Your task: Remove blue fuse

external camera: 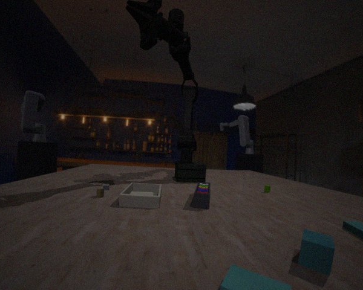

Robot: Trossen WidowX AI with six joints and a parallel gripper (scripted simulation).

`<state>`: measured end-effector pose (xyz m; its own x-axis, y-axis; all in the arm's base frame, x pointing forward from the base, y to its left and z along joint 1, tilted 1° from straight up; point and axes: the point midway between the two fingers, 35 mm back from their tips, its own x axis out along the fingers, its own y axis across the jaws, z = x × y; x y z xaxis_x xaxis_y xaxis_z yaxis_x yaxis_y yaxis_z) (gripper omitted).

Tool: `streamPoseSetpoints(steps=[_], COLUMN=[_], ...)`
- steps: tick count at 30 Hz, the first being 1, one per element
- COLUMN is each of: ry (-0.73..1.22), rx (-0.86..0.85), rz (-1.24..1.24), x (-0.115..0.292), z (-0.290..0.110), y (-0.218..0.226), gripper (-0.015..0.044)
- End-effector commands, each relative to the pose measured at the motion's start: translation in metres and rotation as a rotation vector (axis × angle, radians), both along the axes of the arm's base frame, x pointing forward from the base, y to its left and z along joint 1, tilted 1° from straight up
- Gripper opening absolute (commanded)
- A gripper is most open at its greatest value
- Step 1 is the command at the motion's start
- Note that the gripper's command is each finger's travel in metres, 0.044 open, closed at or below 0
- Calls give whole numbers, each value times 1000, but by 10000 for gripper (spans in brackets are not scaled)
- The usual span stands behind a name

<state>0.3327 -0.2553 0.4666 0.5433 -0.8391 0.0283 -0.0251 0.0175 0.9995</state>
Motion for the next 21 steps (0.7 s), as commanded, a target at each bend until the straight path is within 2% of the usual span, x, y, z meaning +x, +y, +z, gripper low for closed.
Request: streamPoseSetpoints(steps=[1,11,16,21], ry=[141,492,681,891], rx=[116,418,583,764], rz=[110,335,416,468], x=[38,84,80,57], z=[-64,-218,-291,-360], y=[13,76,117,163], gripper=[74,74,74,74])
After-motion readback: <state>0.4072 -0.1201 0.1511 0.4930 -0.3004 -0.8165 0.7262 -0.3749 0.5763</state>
